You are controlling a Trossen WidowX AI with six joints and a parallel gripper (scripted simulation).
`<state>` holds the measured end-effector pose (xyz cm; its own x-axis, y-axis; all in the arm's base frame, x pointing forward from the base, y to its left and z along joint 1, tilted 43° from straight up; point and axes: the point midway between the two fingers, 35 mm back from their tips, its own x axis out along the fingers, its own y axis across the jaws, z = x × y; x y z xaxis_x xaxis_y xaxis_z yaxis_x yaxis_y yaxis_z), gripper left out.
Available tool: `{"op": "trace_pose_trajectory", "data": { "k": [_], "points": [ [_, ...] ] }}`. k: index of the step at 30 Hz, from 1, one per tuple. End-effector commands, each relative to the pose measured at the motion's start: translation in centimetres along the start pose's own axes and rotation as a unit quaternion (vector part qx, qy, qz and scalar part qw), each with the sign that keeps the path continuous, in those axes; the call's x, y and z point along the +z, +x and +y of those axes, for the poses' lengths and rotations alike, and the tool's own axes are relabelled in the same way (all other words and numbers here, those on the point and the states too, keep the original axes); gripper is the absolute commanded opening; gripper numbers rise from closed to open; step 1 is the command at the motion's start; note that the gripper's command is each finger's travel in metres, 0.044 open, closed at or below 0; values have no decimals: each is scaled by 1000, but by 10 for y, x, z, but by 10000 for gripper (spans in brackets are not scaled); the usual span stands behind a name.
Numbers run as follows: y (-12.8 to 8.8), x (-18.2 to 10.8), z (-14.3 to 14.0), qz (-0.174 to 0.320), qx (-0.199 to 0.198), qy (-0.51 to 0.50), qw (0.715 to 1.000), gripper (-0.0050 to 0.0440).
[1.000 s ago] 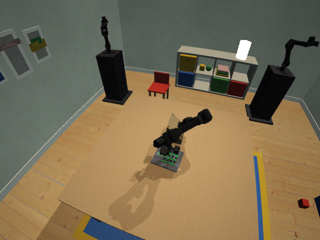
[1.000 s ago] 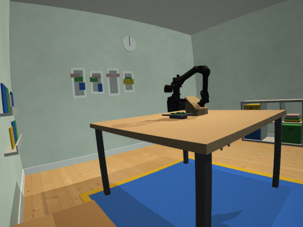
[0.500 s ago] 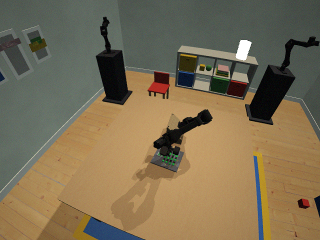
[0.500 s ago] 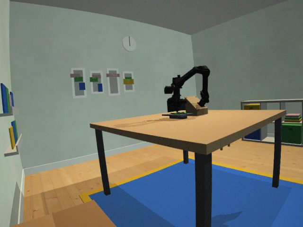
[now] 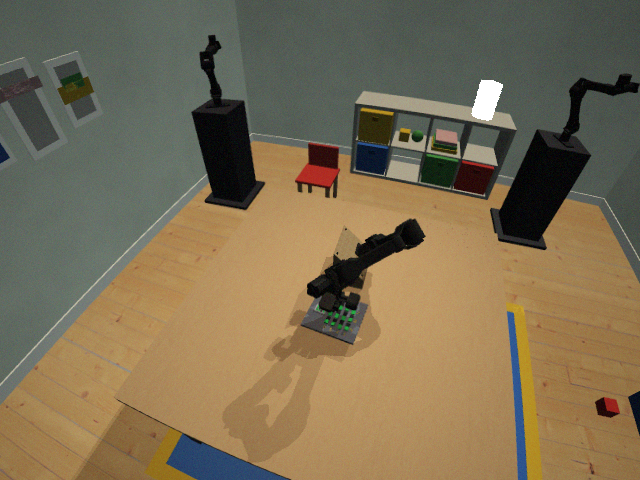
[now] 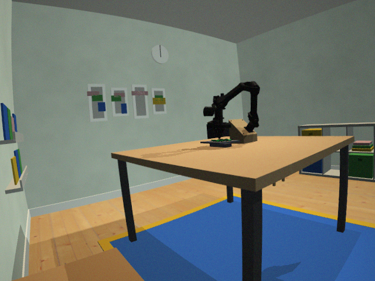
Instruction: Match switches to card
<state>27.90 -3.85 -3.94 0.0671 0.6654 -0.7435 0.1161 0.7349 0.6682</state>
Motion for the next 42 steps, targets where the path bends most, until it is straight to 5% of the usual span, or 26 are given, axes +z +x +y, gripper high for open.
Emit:
{"op": "trace_pose_trajectory", "data": {
  "k": [1, 42],
  "points": [
    [1, 0, 0, -1, 3, 2, 1000, 0],
    [5, 0, 0, -1, 3, 2, 1000, 0]
  ]
}}
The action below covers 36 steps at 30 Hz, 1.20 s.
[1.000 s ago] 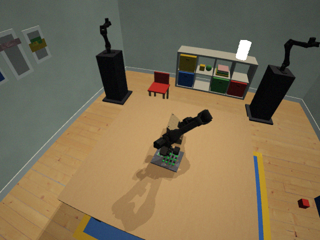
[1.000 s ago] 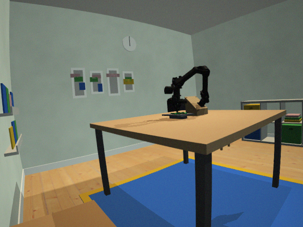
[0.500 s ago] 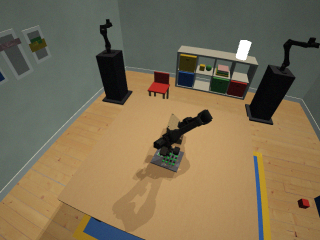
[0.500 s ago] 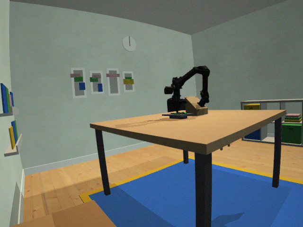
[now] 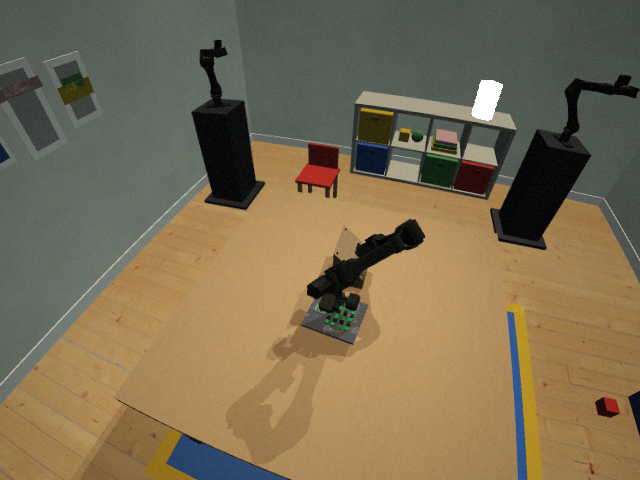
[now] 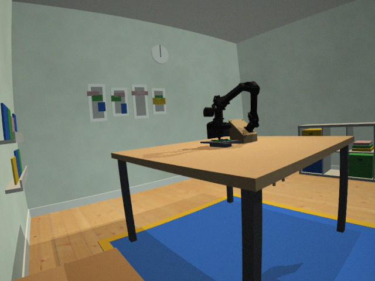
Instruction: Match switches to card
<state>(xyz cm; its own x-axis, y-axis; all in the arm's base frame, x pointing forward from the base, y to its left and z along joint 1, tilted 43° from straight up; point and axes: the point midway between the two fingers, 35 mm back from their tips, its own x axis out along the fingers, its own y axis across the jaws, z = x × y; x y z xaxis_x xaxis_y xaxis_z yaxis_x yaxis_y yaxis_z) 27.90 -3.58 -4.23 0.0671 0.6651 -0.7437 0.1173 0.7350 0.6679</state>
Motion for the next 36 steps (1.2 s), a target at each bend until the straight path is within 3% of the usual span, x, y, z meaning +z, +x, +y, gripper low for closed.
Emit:
{"op": "trace_pose_trajectory", "data": {
  "k": [1, 12, 14, 17, 20, 25, 31, 36],
  "points": [
    [2, 0, 0, -1, 3, 2, 1000, 0],
    [3, 0, 0, -1, 3, 2, 1000, 0],
    [-8, 2, -1, 2, 0, 0, 1000, 0],
    [-49, 8, -4, -1, -5, -8, 1000, 0],
    [-62, 3, 0, 12, 3, 2, 1000, 0],
    [-62, 2, 2, 12, 3, 2, 1000, 0],
    [-63, -18, 51, 12, 3, 2, 1000, 0],
    [-60, -18, 52, 13, 3, 2, 1000, 0]
  ]
}}
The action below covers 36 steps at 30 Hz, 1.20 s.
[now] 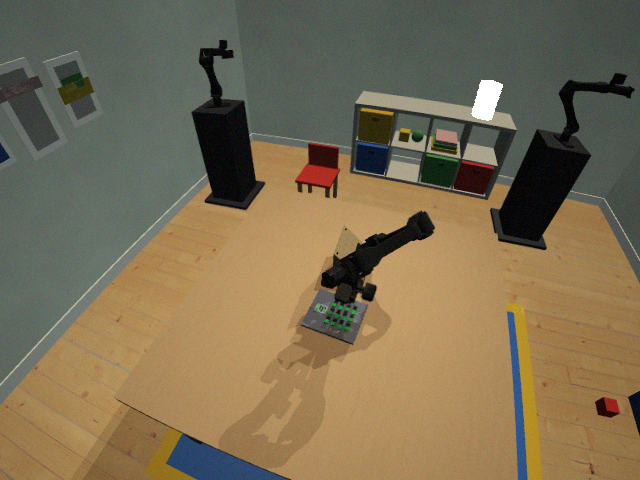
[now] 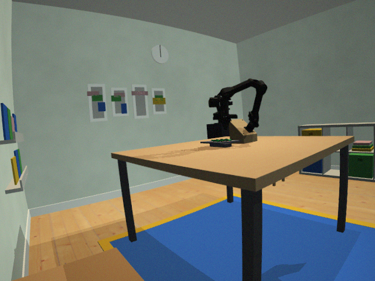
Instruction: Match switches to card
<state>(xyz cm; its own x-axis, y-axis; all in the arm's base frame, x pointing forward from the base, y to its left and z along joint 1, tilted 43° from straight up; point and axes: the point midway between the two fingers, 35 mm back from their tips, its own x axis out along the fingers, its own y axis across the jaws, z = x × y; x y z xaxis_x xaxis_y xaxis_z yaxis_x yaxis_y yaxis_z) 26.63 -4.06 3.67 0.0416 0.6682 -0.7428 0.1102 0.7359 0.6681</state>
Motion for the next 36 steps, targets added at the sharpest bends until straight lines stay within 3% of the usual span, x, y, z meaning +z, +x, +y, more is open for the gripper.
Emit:
{"op": "trace_pose_trajectory", "data": {
  "k": [1, 2, 6, 36],
  "points": [
    [11, -3, 4, 4, 3, 5, 1000, 0],
    [24, -3, 4, 8, 3, 5, 1000, 0],
    [35, -3, 5, 13, 3, 5, 1000, 0],
    [59, -3, 5, 13, 3, 5, 1000, 0]
  ]
}}
